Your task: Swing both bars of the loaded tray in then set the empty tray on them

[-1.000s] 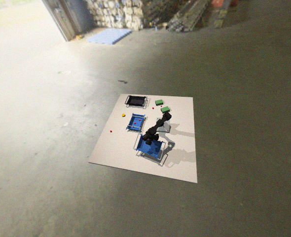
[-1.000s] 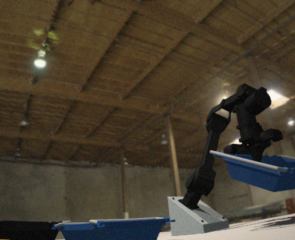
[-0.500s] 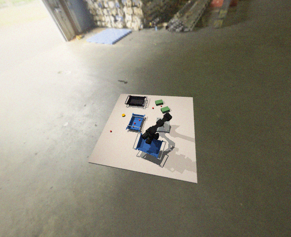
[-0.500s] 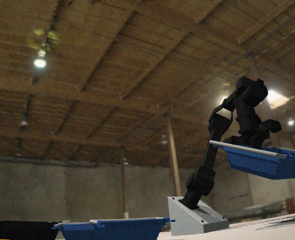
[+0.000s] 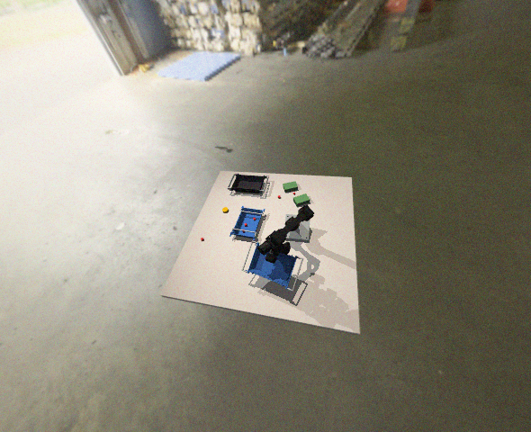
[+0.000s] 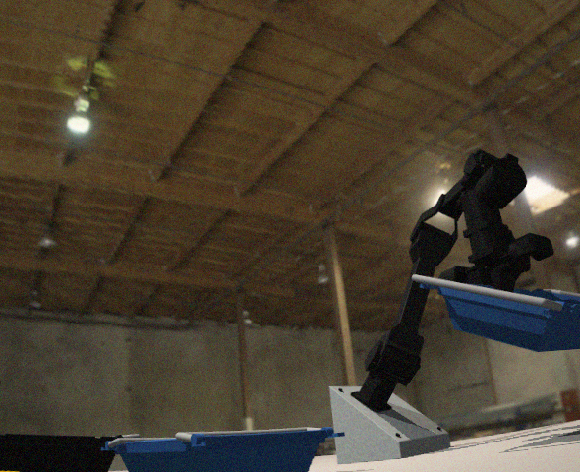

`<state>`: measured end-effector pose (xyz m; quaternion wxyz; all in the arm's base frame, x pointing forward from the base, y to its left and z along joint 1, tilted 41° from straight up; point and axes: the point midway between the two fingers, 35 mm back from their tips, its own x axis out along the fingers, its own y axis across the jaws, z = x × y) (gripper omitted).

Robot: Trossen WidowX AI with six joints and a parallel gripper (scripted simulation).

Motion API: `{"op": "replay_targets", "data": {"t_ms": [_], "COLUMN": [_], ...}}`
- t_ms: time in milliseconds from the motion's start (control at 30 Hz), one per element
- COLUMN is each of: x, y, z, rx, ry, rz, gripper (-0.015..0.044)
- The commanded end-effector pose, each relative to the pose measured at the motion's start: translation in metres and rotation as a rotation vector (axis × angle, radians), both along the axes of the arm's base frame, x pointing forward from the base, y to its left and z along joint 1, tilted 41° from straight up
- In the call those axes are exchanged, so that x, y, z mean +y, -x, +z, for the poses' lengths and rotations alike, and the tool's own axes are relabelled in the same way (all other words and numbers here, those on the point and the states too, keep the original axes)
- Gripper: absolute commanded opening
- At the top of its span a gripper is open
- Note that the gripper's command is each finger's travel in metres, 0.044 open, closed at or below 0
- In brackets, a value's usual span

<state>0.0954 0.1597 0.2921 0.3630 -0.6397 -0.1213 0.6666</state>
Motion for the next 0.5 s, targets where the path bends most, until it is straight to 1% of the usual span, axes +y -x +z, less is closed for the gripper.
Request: {"op": "replay_targets", "data": {"t_ms": [0,467], "x": [0.000,-0.002], "y": [0.001,-0.046], "z": [0.006,-0.008], "rx": [-0.017,0.079], "ry": [-0.018,0.035], "rz": [0.006,-0.136], "gripper": [0.0000,0.0000]}}
